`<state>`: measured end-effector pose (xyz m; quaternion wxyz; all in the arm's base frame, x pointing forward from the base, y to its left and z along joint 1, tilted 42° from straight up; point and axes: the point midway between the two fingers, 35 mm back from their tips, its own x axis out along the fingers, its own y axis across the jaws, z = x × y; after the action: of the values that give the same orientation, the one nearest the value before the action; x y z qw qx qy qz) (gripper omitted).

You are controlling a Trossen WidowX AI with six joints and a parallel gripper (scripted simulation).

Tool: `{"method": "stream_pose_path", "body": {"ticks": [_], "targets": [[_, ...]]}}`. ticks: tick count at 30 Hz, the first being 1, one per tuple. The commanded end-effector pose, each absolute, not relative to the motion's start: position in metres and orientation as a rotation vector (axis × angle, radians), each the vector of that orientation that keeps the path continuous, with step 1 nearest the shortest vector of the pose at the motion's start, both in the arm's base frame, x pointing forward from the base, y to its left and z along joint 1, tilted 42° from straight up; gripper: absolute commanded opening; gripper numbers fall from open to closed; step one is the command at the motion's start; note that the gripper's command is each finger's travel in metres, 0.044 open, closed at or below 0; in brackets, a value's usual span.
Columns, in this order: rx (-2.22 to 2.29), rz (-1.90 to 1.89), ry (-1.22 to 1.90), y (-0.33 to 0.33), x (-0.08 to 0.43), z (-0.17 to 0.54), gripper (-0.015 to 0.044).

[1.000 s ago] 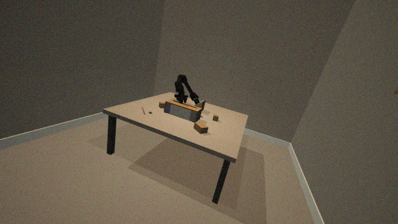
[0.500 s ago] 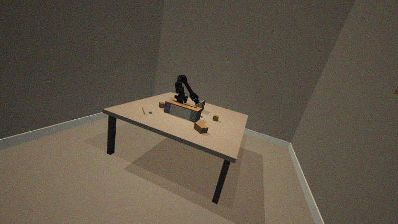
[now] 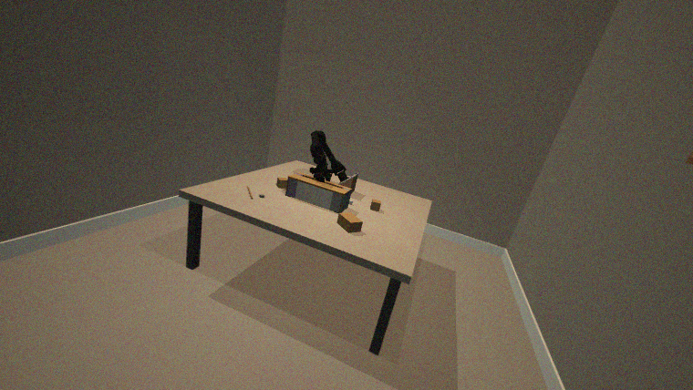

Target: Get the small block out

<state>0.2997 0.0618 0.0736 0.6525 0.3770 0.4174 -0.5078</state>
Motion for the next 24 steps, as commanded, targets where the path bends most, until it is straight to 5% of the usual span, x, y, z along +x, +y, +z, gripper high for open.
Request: {"method": "stream_pose_path", "body": {"ticks": [1, 24], "targets": [[0.855, -1.159, 0.949, 0.066, 0.298, 0.067, 0.0400], [0.855, -1.159, 0.949, 0.064, 0.296, 0.068, 0.0400]]}}
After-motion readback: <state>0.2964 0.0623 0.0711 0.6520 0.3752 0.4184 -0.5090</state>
